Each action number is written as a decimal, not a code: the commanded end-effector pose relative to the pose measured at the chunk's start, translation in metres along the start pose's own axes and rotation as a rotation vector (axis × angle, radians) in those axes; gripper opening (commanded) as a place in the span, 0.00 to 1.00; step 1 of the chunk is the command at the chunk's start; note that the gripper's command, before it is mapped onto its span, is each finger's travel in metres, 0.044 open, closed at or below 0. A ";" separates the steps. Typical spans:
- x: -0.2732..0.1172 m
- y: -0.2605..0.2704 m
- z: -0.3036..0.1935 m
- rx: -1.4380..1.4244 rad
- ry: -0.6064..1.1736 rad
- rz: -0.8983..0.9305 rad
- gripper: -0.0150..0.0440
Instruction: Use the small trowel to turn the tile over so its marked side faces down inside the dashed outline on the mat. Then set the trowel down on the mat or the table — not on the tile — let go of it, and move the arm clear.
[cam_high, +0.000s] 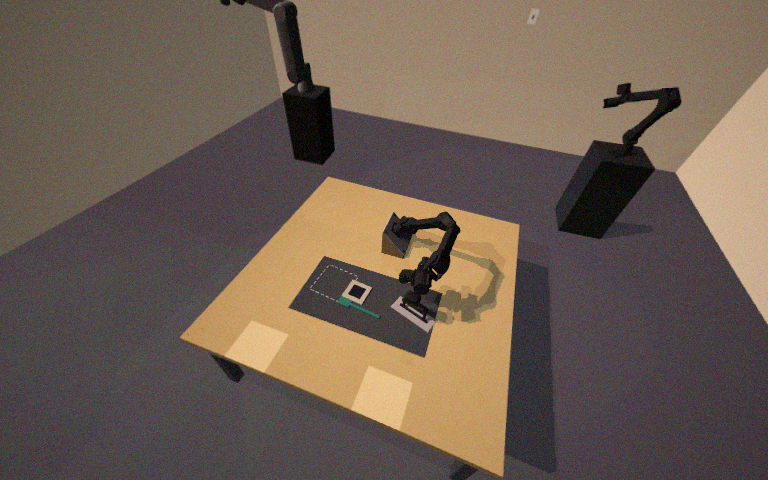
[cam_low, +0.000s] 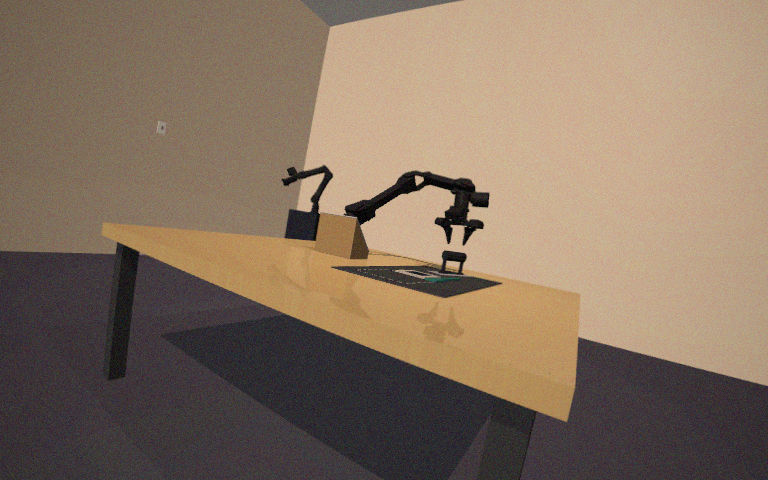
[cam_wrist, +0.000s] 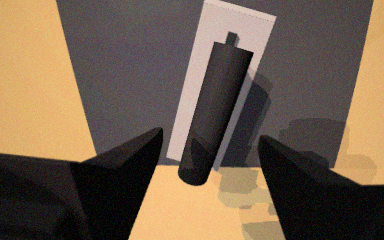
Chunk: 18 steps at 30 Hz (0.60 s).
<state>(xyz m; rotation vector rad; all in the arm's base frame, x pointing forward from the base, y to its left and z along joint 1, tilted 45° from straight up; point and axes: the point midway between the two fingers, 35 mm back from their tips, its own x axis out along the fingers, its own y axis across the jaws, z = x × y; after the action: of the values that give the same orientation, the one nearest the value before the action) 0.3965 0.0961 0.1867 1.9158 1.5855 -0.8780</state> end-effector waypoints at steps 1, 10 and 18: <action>0.005 -0.003 0.002 -0.148 -0.035 0.020 0.76; 0.010 -0.005 0.006 -0.416 -0.099 0.064 0.76; 0.012 -0.006 0.008 -0.573 -0.140 0.086 0.76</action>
<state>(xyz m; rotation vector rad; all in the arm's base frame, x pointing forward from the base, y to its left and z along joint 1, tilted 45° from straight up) 0.3927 0.0979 0.1763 1.5367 1.4735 -0.4910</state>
